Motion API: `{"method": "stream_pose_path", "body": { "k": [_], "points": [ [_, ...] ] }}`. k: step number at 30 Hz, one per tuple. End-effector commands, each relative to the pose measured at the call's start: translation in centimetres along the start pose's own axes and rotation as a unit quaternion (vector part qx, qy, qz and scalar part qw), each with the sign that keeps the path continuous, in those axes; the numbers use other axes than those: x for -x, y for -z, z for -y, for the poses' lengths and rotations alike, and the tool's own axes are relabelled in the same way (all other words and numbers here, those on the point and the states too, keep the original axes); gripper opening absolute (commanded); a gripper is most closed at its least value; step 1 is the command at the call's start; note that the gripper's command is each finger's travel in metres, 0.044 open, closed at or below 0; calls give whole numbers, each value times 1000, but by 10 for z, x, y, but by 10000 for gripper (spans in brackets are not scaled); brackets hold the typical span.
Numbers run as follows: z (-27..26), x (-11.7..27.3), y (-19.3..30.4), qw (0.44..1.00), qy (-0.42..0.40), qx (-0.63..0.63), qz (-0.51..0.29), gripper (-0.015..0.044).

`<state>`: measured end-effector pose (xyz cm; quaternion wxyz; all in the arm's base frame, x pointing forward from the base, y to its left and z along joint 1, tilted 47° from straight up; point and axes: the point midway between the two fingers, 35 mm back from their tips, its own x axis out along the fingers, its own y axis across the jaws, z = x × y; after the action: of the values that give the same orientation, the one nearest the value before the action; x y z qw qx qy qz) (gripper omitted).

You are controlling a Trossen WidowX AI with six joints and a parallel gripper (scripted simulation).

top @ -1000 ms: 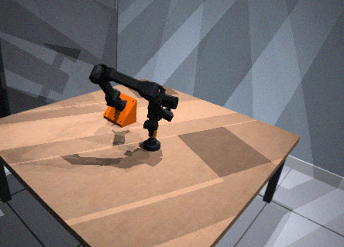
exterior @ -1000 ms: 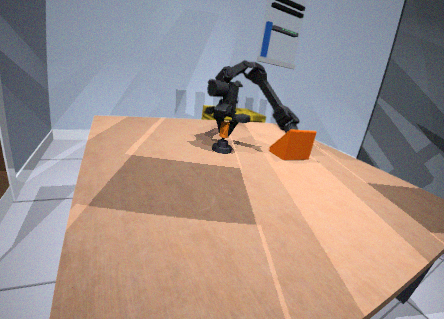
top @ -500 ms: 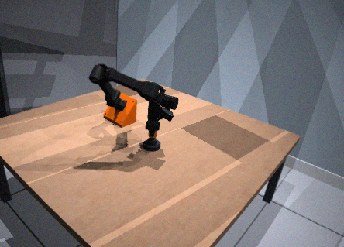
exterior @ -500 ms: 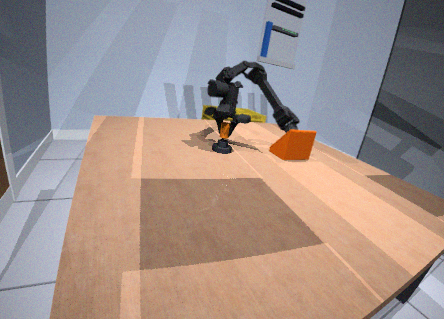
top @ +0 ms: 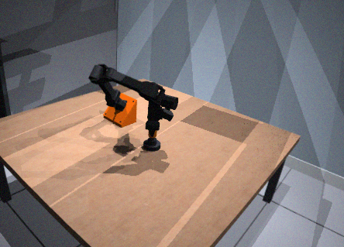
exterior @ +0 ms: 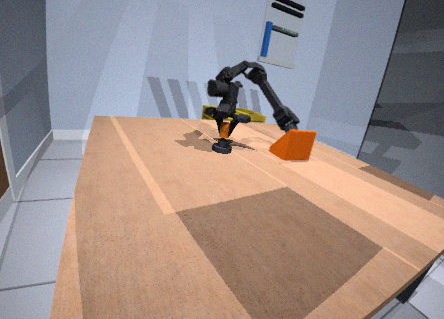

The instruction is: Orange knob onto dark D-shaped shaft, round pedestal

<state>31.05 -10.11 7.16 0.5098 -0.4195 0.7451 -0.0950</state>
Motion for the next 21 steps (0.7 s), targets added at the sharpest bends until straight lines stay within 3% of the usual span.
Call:
{"method": "stream_pose_path", "body": {
  "k": [1,8,21],
  "points": [
    [2,4,-1,1000,2,3,2,0],
    [1,4,-3,995,3,103,2,0],
    [0,-1,-1,995,3,103,1,0]
  ]
}}
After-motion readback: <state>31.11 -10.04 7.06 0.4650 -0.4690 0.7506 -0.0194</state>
